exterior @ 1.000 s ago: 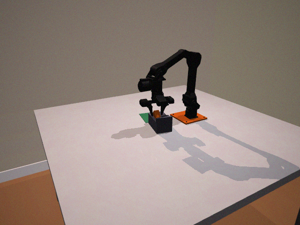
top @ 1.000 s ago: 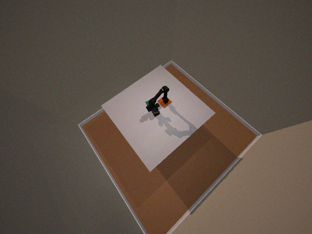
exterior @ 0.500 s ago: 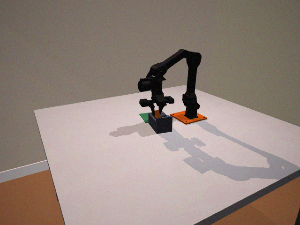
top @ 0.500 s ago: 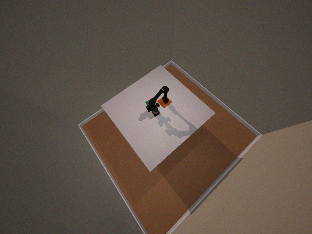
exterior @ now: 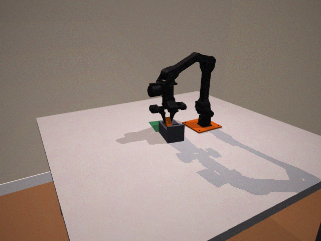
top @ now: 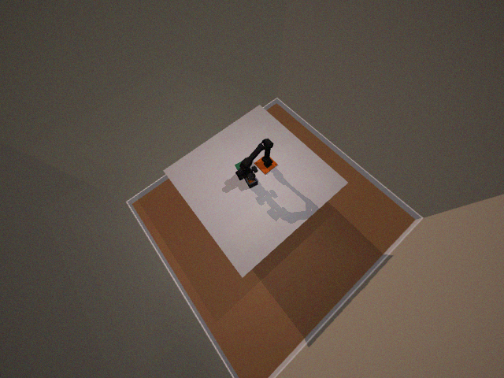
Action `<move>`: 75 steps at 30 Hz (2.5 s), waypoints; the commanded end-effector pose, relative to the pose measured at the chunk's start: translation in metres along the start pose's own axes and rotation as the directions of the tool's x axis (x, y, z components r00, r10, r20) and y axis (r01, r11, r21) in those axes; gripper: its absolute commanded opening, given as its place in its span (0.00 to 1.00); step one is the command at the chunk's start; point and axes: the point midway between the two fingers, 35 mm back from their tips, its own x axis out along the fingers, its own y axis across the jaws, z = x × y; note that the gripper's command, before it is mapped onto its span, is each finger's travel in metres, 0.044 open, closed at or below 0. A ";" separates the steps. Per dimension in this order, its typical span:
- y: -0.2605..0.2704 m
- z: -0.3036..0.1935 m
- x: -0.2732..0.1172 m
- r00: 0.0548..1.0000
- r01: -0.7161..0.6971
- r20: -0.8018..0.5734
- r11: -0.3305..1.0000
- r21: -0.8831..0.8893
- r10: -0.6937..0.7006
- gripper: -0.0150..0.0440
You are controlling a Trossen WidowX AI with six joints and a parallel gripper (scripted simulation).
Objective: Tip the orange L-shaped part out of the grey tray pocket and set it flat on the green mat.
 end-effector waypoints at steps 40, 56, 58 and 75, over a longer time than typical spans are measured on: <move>0.000 0.000 -0.068 1.000 0.003 -0.003 1.000 -0.004 -0.003 0.25; 0.000 -0.004 -0.080 1.000 0.002 -0.003 1.000 -0.004 -0.003 0.25; 0.000 -0.009 -0.079 1.000 0.002 -0.003 1.000 -0.004 -0.002 0.25; 0.004 -0.075 -0.078 1.000 0.002 -0.010 1.000 -0.004 -0.002 0.25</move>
